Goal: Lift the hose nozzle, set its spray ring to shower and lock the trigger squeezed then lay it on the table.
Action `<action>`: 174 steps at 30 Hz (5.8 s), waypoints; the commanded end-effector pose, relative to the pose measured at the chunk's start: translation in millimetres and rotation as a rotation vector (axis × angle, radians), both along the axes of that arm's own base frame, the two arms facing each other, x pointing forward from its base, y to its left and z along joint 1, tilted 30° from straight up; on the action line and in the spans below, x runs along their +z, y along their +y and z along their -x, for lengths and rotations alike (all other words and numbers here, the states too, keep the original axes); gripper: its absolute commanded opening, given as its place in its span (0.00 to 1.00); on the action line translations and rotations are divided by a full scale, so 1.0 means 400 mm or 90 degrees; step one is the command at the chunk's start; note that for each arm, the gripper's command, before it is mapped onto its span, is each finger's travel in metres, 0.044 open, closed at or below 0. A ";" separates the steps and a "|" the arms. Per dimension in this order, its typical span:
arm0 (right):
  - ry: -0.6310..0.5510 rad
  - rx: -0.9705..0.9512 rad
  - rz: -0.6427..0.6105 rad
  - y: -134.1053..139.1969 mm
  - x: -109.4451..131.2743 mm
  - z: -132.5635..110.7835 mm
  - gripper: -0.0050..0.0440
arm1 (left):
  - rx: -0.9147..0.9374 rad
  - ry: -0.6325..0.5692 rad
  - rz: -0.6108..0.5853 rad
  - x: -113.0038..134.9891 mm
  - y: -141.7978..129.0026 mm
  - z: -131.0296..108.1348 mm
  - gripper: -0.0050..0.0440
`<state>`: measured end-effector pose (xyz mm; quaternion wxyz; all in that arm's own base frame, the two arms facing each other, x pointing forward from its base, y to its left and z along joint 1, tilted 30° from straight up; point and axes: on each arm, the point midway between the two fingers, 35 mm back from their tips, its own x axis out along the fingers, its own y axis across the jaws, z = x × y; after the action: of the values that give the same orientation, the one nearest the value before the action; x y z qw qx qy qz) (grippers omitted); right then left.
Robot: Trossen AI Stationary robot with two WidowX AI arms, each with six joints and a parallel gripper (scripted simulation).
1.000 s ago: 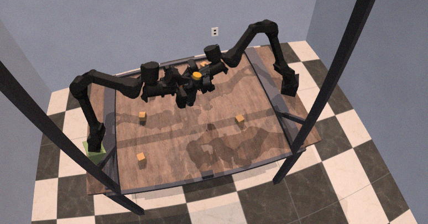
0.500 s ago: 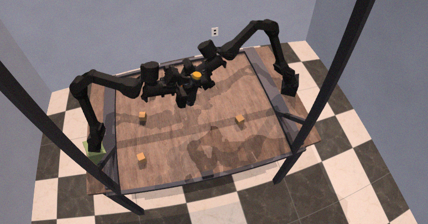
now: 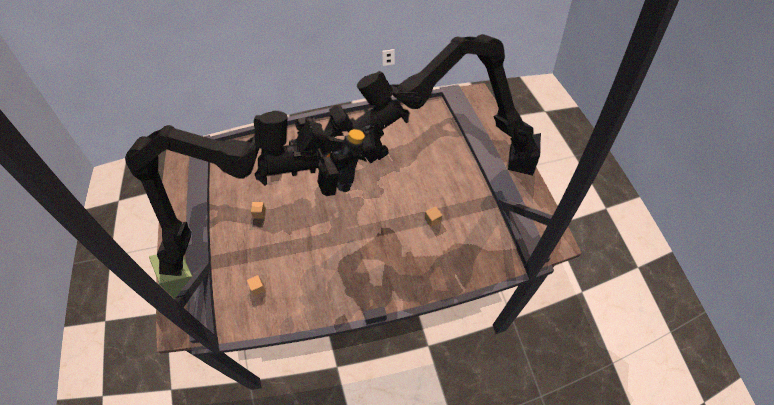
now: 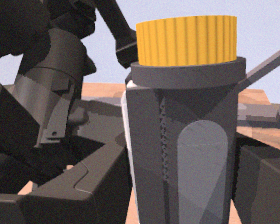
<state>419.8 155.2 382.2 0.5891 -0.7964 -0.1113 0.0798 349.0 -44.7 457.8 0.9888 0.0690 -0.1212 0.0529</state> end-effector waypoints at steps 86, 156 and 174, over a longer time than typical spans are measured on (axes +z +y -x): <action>-0.011 -0.002 -0.008 -0.074 0.017 0.253 0.93 | -0.001 -0.026 0.002 0.037 0.004 0.022 0.45; -0.275 0.087 -0.079 -0.096 -0.113 0.210 0.93 | -0.001 -0.025 0.002 0.036 0.004 0.021 0.45; -0.259 0.084 -0.075 -0.095 -0.133 0.206 0.93 | -0.001 -0.025 0.002 0.036 0.004 0.021 0.45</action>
<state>340.2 116.9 322.9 0.5936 -0.7540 -0.2774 -0.0458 348.9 -44.6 457.9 0.9888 0.0690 -0.1214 0.0529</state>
